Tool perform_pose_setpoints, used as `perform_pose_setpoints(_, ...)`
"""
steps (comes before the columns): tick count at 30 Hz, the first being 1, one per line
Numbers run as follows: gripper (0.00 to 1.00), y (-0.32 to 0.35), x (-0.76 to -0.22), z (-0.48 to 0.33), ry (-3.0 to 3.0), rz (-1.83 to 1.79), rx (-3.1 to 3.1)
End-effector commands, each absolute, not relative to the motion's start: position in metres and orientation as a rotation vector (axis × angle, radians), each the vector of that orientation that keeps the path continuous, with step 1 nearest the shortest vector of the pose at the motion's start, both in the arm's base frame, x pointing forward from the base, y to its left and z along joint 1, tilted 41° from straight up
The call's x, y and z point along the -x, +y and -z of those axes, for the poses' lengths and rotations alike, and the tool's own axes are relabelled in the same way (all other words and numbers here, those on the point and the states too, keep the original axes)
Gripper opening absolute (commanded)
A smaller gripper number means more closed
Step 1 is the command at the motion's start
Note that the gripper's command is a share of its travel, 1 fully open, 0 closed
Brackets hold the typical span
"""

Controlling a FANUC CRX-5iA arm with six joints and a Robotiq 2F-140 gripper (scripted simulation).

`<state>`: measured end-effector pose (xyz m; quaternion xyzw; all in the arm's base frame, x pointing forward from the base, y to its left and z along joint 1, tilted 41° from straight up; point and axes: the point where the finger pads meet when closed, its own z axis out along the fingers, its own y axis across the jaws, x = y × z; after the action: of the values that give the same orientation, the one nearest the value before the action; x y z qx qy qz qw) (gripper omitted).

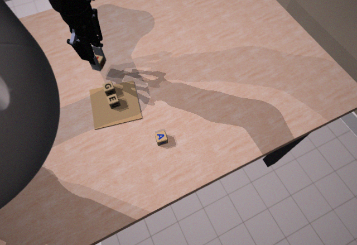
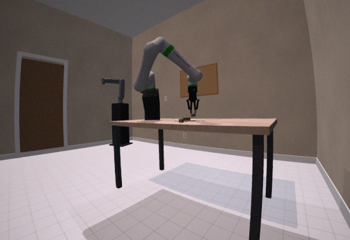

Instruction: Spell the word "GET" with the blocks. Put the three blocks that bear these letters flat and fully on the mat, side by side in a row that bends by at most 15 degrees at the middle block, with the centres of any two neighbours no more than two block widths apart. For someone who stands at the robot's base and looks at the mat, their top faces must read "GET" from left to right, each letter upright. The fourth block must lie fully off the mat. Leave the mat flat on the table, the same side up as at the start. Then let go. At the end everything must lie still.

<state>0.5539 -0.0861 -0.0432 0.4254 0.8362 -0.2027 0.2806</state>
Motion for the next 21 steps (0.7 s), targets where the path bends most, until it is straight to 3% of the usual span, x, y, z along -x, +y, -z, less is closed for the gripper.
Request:
perform_pose_setpoints(1, 0.16, -0.066, -0.543, 0.016, 2.241, 0.543, -1.140)
perform_pose_setpoints(21, 0.16, -0.049, -0.535, -0.006, 2.245, 0.545, -1.135)
